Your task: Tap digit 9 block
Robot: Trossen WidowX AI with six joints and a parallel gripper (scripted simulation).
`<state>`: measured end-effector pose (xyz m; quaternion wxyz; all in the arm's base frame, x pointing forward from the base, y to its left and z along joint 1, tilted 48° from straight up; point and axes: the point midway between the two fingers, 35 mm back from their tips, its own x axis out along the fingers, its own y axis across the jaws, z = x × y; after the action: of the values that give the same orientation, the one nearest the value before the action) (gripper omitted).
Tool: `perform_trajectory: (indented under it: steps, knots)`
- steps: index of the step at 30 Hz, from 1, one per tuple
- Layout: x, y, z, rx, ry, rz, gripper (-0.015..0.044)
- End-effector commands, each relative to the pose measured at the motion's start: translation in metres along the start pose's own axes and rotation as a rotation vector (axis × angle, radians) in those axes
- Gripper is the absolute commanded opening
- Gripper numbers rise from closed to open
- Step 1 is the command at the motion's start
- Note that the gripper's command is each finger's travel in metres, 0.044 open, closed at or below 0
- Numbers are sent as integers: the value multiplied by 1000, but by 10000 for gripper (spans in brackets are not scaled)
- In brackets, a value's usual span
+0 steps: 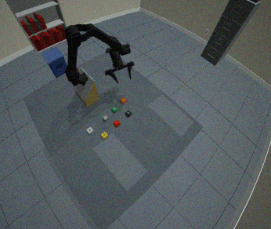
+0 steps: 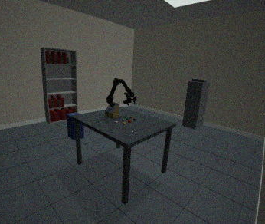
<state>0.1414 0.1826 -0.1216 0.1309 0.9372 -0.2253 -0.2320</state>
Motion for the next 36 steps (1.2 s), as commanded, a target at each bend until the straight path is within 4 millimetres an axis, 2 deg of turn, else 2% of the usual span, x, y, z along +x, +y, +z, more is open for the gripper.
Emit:
perform_trajectory:
  steps: [1, 3, 8, 12, 17, 22, 29, 30, 36]
  knots:
    - [1, 1, -1, 13, -5, 5, 400]
    - [8, 5, -8, 122, -44, 45, 400]
    - [36, 10, -65, 549, -149, 213, 400]
    - [63, 30, -111, 897, -187, 362, 400]
    - [98, 73, -164, 1325, -174, 554, 400]
    - [123, 132, -204, 1725, -94, 735, 400]
    - [137, 232, -241, 2253, 133, 962, 400]
    - [136, 240, -243, 2294, 157, 978, 400]
    - [136, 243, -244, 2309, 167, 984, 400]
